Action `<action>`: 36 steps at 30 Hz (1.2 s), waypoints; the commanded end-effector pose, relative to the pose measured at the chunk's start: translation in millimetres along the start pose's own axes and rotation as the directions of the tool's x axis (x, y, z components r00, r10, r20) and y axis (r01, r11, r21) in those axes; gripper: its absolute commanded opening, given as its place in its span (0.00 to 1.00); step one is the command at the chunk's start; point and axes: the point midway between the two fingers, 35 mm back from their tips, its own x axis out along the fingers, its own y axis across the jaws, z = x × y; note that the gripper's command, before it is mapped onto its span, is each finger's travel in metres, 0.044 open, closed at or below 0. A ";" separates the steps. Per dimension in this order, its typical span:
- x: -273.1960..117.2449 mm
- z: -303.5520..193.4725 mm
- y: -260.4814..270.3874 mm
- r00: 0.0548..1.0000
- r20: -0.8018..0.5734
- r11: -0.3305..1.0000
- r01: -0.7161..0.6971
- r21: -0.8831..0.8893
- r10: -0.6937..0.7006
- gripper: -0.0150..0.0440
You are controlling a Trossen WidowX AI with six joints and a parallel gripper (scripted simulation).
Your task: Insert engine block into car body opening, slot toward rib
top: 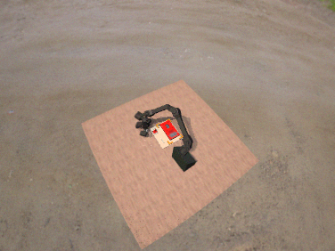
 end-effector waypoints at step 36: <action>-52.2 4.8 1.1 1.000 0.007 1.000 0.004 -0.007 -0.004 0.25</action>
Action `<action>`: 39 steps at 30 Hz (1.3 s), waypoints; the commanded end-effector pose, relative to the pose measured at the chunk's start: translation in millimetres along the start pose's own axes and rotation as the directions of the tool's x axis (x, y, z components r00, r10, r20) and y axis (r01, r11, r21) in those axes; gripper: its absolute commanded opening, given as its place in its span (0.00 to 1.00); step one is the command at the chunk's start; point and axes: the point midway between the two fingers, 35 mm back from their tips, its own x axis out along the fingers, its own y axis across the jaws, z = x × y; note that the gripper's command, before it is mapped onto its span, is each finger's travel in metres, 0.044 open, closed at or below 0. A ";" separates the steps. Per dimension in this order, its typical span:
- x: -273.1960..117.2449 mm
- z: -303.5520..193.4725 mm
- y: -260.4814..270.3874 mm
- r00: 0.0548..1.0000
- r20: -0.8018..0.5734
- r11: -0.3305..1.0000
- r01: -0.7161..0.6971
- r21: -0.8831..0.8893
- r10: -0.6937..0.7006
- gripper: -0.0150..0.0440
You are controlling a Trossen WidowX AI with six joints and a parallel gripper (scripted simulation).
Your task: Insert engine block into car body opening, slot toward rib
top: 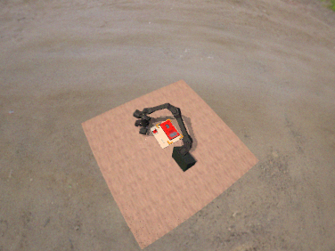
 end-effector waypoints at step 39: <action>-69.8 14.8 3.1 1.000 0.008 1.000 -0.003 0.010 0.003 0.25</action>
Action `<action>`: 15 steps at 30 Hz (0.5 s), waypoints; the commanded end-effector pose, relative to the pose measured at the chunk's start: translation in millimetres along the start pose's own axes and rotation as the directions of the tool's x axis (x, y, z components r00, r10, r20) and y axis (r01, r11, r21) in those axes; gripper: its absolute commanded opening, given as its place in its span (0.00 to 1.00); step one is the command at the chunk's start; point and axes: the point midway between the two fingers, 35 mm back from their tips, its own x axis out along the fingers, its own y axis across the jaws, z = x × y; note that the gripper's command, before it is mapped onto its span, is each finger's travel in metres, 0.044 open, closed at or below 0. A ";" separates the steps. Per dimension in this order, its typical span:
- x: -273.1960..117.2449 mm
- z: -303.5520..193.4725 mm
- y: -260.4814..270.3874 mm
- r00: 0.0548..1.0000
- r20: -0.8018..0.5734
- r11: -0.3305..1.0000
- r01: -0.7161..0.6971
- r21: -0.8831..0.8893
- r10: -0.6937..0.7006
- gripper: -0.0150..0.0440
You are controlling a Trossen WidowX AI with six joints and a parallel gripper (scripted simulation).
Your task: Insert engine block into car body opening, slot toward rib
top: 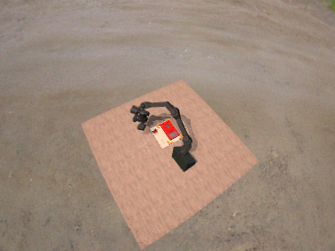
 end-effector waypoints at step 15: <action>6.1 -1.9 2.2 0.987 0.163 1.000 -0.001 -0.002 0.001 0.25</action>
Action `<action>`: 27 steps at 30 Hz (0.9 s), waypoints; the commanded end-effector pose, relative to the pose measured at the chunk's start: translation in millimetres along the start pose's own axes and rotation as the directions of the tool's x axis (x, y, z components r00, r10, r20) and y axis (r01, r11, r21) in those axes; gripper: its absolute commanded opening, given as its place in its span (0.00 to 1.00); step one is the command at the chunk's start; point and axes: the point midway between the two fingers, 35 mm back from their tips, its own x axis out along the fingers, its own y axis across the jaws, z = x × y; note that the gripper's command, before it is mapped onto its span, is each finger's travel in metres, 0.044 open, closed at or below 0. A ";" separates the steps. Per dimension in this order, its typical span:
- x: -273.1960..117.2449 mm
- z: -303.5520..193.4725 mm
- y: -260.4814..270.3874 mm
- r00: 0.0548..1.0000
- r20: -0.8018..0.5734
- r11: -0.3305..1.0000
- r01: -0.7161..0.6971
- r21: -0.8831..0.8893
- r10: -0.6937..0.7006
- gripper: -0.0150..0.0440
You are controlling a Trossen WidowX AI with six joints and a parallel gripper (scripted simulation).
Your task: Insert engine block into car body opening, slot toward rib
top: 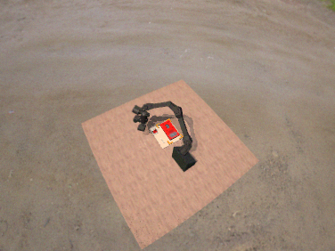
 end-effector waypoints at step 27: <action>20.0 -23.2 2.1 0.802 0.597 1.000 0.004 -0.005 0.000 0.25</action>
